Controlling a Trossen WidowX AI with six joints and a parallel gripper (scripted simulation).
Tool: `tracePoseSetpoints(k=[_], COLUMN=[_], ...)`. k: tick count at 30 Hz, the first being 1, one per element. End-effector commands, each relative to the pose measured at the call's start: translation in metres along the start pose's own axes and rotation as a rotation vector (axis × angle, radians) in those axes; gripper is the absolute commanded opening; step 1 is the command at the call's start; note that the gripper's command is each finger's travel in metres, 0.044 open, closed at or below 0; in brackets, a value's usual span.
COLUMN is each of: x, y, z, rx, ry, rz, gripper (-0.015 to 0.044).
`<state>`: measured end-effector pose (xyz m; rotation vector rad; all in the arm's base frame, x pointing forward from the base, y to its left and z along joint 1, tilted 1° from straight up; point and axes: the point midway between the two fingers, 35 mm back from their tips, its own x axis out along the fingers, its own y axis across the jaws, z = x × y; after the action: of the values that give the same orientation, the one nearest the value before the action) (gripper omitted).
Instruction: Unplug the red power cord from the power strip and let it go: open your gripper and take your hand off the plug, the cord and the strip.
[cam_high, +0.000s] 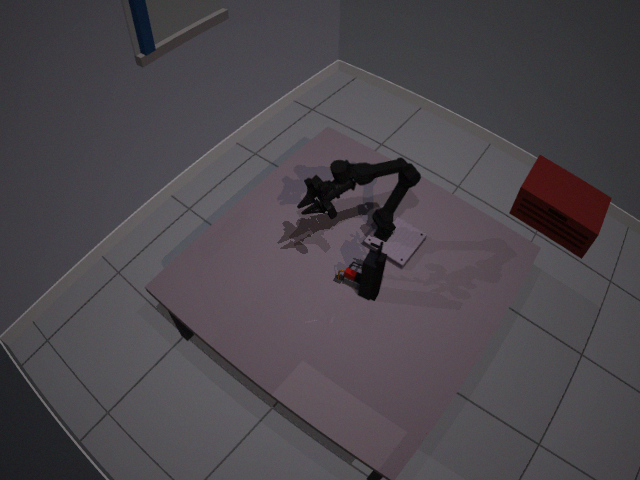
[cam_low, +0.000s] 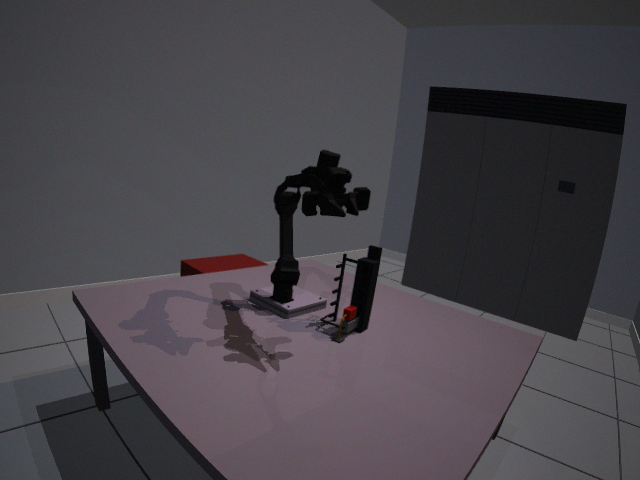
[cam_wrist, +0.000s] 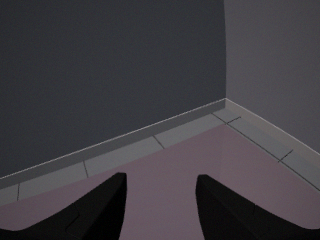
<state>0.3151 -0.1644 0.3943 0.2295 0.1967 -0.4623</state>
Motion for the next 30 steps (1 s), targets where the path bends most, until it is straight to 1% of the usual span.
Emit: tracePoseSetpoints(k=[1, 5, 10, 14, 19, 21, 30], x=[0.031, 0.042, 0.040, 0.027, -0.001, -0.006, -0.006], y=[0.011, 0.022, 0.034, 0.041, 0.045, 0.045, 0.045], z=[-0.070, -0.130, -0.200, -0.251, -0.305, -0.313, -0.313], rx=[0.211, 0.376, 0.542, 0.643, 0.718, 0.724, 0.724], ry=[0.266, 0.487, 0.739, 0.915, 1.085, 1.105, 1.105], rz=[-0.020, -0.088, -0.238, -0.412, -0.693, -0.744, -0.744], gripper=[0.0160, 0.0160, 0.0160, 0.0160, 0.0160, 0.0160, 0.0160])
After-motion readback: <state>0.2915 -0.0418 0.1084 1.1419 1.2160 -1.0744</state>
